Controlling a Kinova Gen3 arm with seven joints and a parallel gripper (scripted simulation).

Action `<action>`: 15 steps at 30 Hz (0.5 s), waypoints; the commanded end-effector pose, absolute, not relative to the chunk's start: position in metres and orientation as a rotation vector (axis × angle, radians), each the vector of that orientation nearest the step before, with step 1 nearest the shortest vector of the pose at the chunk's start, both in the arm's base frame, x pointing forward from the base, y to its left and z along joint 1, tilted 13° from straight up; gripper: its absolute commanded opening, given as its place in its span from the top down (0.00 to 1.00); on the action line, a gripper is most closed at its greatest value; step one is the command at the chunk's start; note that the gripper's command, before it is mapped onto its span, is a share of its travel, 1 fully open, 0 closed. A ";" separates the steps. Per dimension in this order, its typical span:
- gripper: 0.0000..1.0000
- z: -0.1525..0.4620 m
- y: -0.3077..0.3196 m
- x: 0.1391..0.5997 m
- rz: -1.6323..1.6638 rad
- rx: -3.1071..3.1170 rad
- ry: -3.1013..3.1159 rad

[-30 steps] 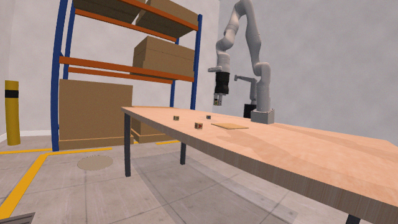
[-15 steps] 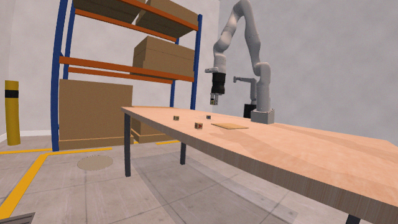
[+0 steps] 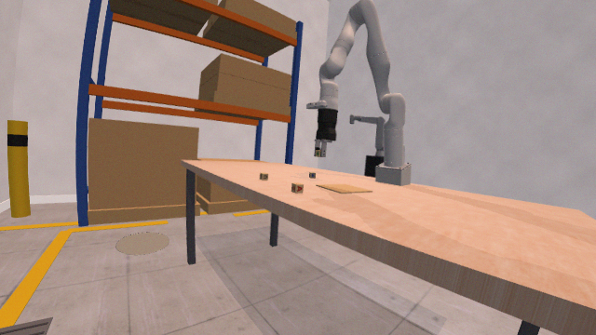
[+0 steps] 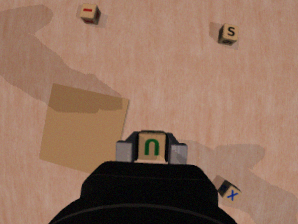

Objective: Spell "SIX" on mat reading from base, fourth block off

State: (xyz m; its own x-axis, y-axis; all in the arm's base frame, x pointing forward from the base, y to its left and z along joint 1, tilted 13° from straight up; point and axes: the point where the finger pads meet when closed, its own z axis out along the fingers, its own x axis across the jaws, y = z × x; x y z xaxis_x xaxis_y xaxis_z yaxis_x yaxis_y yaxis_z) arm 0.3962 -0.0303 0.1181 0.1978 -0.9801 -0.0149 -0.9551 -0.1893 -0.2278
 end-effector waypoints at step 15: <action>0.51 0.078 -0.028 0.406 -0.199 -2.279 1.868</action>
